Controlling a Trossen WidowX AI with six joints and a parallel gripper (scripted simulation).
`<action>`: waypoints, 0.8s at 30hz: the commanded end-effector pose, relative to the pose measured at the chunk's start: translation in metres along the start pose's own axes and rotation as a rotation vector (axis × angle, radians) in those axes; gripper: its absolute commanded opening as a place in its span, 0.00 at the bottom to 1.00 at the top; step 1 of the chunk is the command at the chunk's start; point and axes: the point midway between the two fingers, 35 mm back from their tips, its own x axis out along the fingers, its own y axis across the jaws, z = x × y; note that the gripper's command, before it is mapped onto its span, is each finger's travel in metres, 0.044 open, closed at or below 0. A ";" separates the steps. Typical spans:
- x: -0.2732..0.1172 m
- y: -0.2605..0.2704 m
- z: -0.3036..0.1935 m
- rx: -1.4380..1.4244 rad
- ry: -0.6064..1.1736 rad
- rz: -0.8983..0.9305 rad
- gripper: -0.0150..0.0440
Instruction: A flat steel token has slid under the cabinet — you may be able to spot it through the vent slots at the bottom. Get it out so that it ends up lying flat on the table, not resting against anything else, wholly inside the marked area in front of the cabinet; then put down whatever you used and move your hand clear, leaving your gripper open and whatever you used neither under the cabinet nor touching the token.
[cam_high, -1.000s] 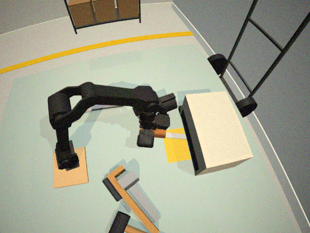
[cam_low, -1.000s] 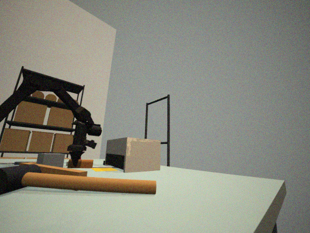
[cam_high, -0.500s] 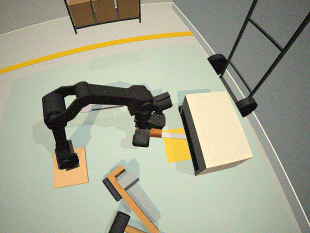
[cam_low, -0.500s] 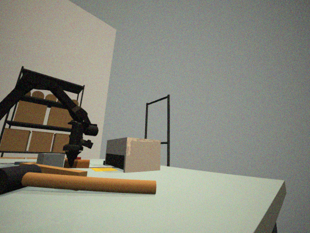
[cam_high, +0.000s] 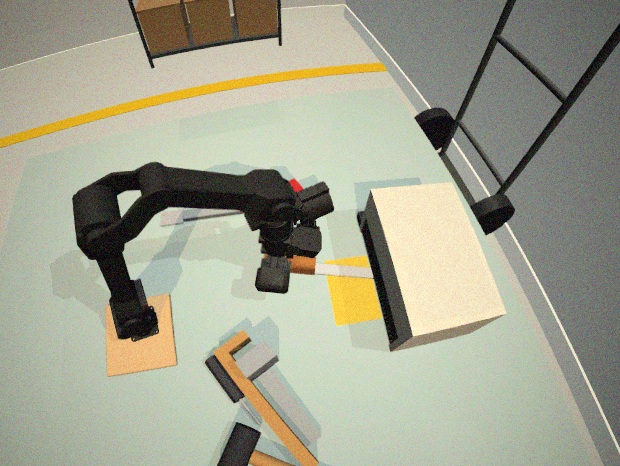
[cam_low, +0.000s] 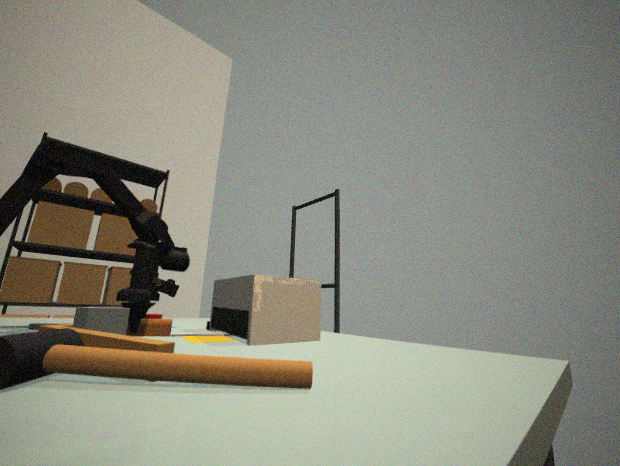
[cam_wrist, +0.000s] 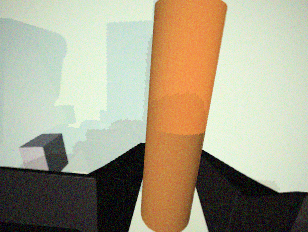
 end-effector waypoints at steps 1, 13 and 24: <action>0.001 0.000 -0.006 0.003 0.000 -0.002 0.25; 0.001 0.001 -0.022 0.003 0.001 -0.002 0.25; 0.001 0.001 -0.037 0.003 0.002 -0.002 0.25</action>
